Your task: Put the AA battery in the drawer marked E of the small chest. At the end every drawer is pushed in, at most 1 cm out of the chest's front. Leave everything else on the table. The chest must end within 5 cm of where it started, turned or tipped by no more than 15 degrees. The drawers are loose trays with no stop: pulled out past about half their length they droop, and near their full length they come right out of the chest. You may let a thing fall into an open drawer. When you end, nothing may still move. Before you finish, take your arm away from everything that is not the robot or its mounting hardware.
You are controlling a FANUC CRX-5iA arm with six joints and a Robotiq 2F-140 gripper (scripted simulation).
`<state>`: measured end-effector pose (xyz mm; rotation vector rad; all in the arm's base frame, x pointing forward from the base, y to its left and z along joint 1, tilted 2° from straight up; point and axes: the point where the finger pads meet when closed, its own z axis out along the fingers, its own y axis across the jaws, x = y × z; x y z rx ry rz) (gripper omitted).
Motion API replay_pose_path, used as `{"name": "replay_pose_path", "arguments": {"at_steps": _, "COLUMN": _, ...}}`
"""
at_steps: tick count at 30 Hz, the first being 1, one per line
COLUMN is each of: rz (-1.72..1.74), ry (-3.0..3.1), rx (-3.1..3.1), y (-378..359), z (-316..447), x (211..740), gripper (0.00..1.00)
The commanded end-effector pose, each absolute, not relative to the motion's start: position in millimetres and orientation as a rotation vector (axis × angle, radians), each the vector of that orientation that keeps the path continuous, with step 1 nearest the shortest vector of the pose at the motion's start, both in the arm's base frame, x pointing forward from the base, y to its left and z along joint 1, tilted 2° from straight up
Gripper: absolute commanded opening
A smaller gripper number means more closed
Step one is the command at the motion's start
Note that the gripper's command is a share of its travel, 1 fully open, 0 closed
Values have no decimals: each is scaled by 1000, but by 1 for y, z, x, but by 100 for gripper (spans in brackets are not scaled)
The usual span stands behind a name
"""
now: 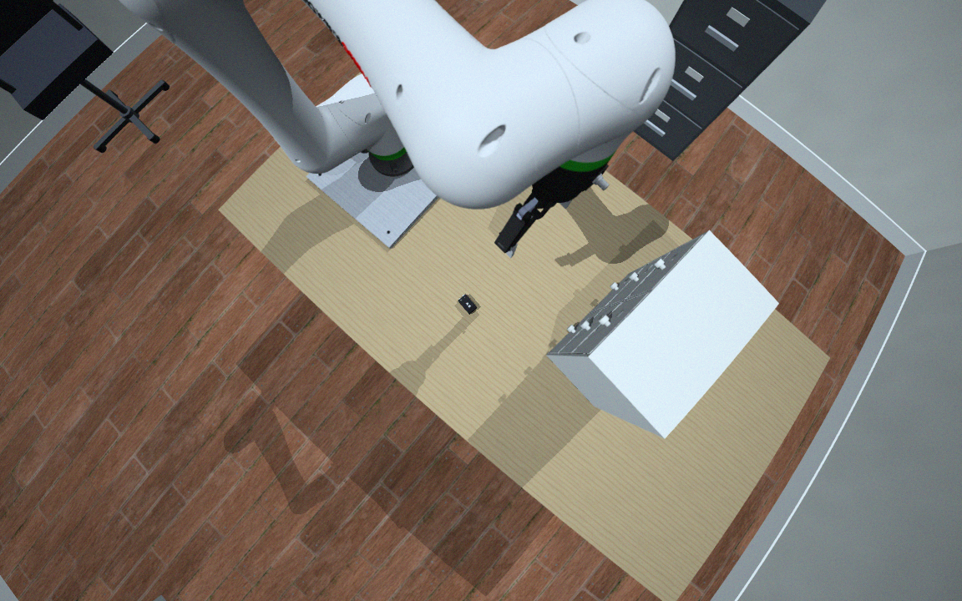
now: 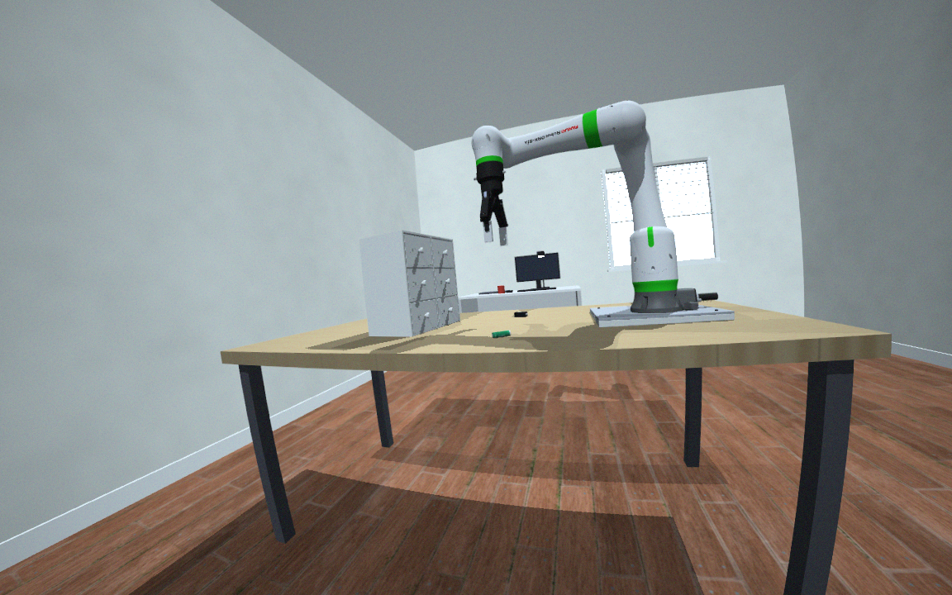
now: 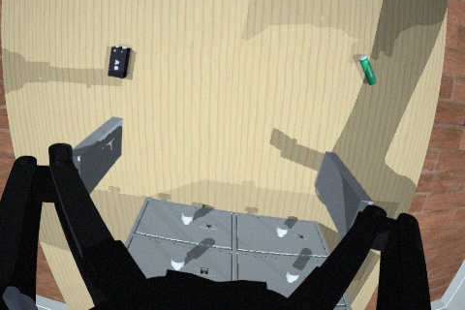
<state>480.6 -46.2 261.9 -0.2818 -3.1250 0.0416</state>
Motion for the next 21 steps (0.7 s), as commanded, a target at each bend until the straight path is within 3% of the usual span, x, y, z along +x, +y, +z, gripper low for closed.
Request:
{"name": "replay_pose_path", "arguments": {"at_steps": 1, "rz": 42, "ry": -3125, "rx": -282, "y": -41, "z": 262, "x": 483, "gripper": 100}}
{"name": "replay_pose_path", "arguments": {"at_steps": 21, "rz": 42, "ry": -3125, "rx": -282, "y": 94, "z": 258, "x": 553, "gripper": 100}}
